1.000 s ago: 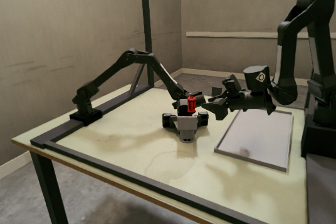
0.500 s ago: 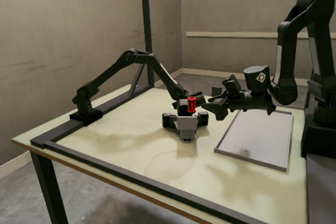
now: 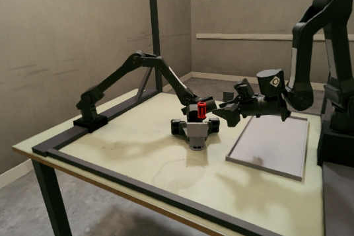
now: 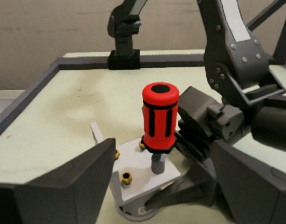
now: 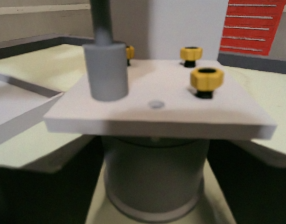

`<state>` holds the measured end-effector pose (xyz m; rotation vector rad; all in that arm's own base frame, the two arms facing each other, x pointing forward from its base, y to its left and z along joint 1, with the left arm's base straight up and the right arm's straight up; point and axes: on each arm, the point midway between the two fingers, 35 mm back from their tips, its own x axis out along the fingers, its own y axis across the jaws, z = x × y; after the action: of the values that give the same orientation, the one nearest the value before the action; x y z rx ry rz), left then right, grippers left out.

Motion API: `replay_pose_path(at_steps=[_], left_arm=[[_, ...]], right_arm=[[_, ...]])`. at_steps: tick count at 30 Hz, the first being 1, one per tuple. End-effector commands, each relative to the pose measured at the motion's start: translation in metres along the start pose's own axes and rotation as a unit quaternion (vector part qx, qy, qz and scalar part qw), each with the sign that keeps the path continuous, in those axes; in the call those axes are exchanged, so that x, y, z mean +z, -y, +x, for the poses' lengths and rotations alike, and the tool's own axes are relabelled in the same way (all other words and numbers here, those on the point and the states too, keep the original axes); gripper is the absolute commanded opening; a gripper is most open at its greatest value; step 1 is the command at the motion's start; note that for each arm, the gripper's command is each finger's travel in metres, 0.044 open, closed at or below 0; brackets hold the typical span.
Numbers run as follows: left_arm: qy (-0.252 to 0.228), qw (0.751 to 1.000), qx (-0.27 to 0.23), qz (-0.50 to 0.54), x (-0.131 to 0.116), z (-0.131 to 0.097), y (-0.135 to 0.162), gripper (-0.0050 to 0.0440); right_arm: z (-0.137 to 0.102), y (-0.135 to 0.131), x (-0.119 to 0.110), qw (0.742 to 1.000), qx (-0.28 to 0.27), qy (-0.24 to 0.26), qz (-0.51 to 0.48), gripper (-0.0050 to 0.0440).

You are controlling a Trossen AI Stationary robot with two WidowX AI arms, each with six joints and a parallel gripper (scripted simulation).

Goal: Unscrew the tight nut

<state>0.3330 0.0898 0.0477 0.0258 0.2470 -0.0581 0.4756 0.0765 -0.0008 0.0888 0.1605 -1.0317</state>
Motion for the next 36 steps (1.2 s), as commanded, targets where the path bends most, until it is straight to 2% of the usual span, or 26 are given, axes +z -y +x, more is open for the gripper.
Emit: replay_pose_path(at_steps=[1, 7, 19, 24, 36], left_arm=[[0.012, 1.000, 0.001, 0.008, 0.009, 0.000, -0.001, 0.0280], [0.012, 1.000, 0.001, 0.008, 0.009, 0.000, -0.001, 0.0280], [0.048, 0.996, 0.072, 0.006, 0.077, 0.003, -0.034, 0.0280], [0.048, 0.996, 0.072, 0.008, 0.077, 0.003, -0.034, 0.0280], [0.083, 0.987, 0.140, -0.002, 0.147, -0.019, -0.055, 0.0280]], right_arm=[[-0.003, -0.005, 0.023, 1.000, 0.004, 0.002, 0.026, 0.0245], [-0.003, -0.005, 0.023, 1.000, 0.004, 0.002, 0.026, 0.0245], [-0.003, -0.005, 0.023, 1.000, 0.004, 0.002, 0.026, 0.0245], [-0.003, -0.005, 0.023, 1.000, 0.004, 0.002, 0.026, 0.0245], [-0.003, -0.005, 0.023, 1.000, 0.004, 0.002, 0.026, 0.0245]])
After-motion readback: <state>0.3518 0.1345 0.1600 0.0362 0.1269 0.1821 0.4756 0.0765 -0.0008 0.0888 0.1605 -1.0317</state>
